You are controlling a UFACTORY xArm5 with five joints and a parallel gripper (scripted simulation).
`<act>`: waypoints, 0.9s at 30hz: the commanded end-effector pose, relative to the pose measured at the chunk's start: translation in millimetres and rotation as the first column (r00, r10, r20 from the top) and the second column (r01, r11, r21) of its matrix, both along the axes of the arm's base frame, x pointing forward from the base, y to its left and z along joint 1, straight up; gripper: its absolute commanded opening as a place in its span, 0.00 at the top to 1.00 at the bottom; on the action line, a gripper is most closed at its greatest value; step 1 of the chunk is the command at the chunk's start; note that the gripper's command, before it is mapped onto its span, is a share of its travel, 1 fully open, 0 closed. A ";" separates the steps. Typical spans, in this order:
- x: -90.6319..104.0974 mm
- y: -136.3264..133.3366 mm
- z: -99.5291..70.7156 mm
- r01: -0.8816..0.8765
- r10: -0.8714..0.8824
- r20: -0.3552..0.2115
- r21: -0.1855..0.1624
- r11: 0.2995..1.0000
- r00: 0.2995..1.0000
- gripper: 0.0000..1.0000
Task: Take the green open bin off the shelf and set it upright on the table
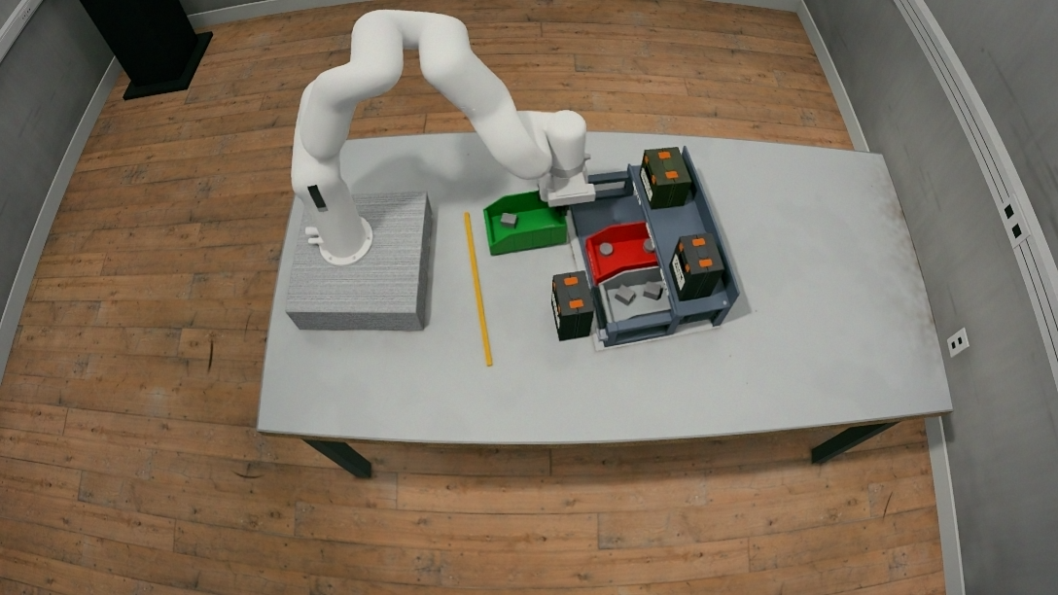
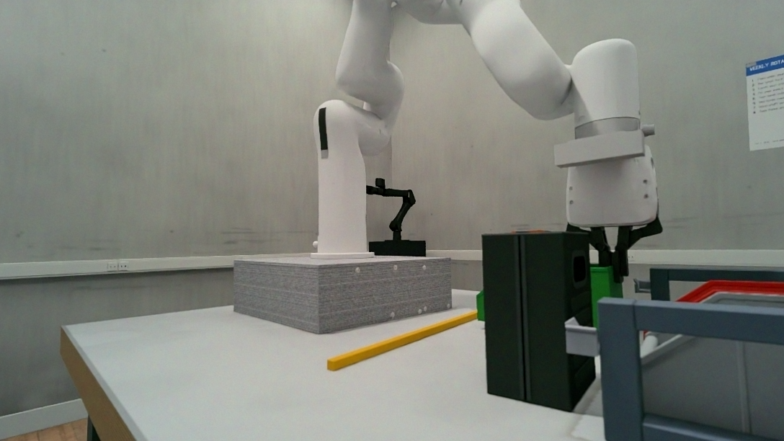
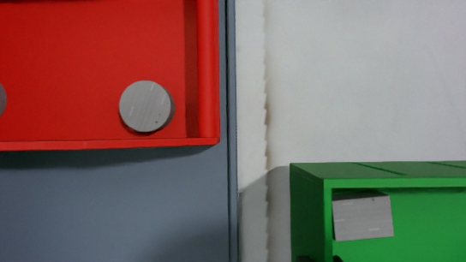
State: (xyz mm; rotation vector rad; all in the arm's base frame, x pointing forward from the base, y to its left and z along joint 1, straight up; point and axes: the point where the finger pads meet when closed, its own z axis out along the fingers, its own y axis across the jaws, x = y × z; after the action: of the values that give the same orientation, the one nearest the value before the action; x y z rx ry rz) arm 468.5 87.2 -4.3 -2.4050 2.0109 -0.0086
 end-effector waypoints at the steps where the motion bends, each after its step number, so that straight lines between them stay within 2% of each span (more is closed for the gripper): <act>1: -0.8 -0.1 1.6 0.000 0.000 0.005 0.001 1.000 1.000 1.00; 27: -0.2 0.0 -9.1 0.000 0.000 0.004 0.001 1.000 1.000 1.00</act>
State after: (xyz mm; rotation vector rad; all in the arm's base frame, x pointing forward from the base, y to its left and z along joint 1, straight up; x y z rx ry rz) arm 466.5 86.8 -13.4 -2.4050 2.0109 -0.0087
